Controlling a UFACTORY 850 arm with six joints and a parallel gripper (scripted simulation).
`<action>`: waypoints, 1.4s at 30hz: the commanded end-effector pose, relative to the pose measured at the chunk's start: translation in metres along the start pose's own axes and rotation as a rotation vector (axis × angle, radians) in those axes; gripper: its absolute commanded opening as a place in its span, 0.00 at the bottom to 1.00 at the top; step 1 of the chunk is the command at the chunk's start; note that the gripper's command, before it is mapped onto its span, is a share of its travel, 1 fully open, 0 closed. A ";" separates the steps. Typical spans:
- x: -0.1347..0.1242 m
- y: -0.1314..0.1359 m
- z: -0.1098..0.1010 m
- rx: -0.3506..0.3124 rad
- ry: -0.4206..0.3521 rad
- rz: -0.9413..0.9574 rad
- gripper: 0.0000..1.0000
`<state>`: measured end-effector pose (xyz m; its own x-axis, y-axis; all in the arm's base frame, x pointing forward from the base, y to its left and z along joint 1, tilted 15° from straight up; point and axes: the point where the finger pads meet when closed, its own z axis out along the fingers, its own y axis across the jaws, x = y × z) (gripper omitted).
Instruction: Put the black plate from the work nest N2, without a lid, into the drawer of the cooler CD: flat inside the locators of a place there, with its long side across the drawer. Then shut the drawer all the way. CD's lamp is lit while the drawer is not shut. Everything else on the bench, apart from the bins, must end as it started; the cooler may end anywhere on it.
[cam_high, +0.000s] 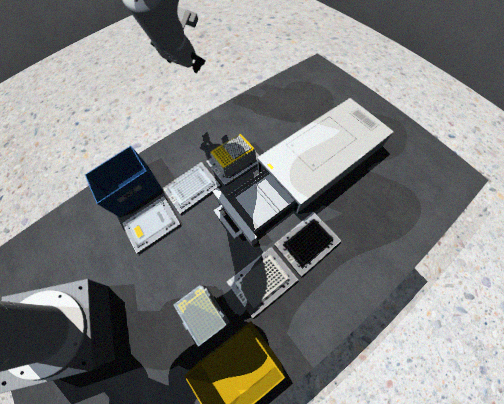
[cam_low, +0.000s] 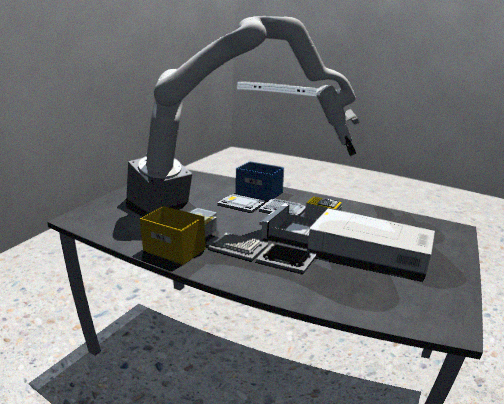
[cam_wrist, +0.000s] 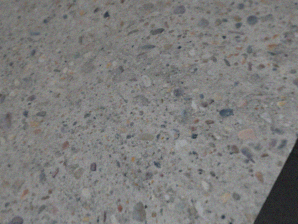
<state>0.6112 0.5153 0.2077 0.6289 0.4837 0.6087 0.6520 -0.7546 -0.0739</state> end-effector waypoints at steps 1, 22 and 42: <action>0.002 0.000 -0.001 0.000 0.002 0.000 1.00; -0.006 0.013 -0.013 -0.006 -0.010 0.019 1.00; -0.047 0.062 -0.055 -0.039 -0.078 0.101 1.00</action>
<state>0.6017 0.4374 0.2154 0.7024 0.4383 0.5608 0.5830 -0.8063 -0.1000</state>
